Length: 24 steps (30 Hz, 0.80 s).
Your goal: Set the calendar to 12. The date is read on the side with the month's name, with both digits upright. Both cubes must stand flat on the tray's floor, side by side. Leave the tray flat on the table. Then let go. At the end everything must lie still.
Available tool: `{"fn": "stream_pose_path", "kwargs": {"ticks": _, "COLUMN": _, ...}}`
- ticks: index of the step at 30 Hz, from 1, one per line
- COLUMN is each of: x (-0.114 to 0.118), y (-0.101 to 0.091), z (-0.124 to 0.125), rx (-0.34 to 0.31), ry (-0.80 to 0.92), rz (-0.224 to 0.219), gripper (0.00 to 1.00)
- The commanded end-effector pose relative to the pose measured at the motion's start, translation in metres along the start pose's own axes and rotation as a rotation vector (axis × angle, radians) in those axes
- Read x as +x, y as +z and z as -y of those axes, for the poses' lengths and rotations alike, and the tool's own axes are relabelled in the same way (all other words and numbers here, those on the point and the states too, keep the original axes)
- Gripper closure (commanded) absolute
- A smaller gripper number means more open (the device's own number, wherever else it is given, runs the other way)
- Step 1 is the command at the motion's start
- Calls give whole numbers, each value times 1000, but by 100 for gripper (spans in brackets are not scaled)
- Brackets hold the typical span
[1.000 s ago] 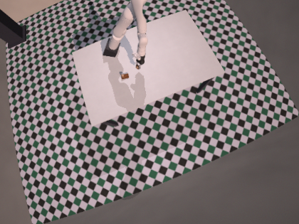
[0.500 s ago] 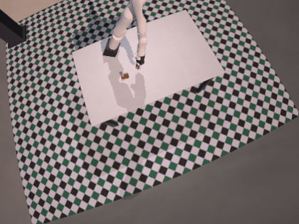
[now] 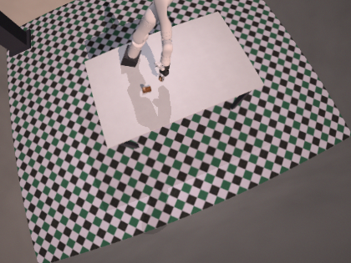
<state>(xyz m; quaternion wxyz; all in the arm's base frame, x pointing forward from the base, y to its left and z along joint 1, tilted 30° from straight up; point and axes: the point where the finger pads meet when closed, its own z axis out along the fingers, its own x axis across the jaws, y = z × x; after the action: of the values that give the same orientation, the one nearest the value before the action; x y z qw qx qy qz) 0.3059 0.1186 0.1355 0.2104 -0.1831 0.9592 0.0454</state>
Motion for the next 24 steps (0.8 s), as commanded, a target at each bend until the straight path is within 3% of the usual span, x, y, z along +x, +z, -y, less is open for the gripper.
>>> {"fn": "stream_pose_path", "kwargs": {"ticks": 1, "x": 1, "y": 0, "z": 2, "rx": 2, "ry": 4, "rz": -3, "gripper": 43}}
{"fn": "stream_pose_path", "kwargs": {"ticks": 24, "x": 13, "y": 0, "z": 13, "rx": 9, "ry": 4, "rz": -46, "gripper": 43}}
